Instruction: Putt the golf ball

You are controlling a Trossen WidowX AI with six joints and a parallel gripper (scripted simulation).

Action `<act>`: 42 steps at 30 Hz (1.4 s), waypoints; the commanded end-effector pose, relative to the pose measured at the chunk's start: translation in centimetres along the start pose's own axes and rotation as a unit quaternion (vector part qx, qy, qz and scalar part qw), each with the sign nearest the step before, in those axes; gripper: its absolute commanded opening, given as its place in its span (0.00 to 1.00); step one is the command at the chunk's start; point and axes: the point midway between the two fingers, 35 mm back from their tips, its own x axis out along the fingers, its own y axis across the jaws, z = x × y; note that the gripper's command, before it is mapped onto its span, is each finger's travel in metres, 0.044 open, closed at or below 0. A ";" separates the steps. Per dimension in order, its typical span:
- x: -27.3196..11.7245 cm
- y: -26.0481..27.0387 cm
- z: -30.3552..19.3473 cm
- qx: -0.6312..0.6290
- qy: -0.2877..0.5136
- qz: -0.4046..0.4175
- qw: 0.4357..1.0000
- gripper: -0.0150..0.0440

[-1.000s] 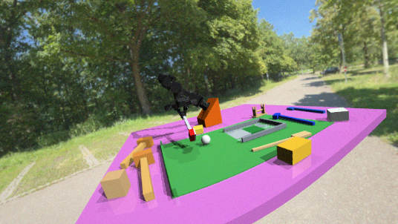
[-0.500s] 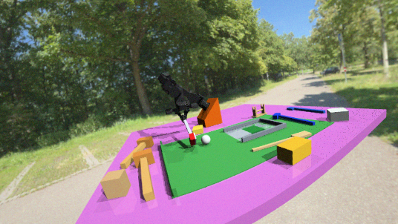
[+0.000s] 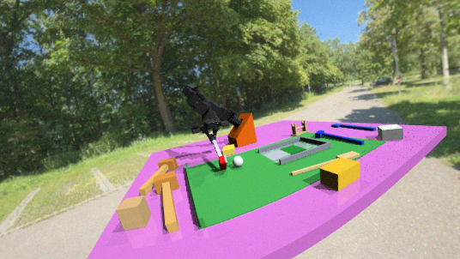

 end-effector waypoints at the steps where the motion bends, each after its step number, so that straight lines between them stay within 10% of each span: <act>1: 0.0 -0.3 0.1 0.000 -0.001 0.001 1.000 0.25; 16: 0.3 -2.4 0.1 -0.001 -0.001 0.002 1.000 0.25; 27: 0.3 10.3 0.3 0.000 -0.004 0.008 1.000 0.25; 42: -4.5 11.1 0.2 -0.001 -0.005 0.008 1.000 0.25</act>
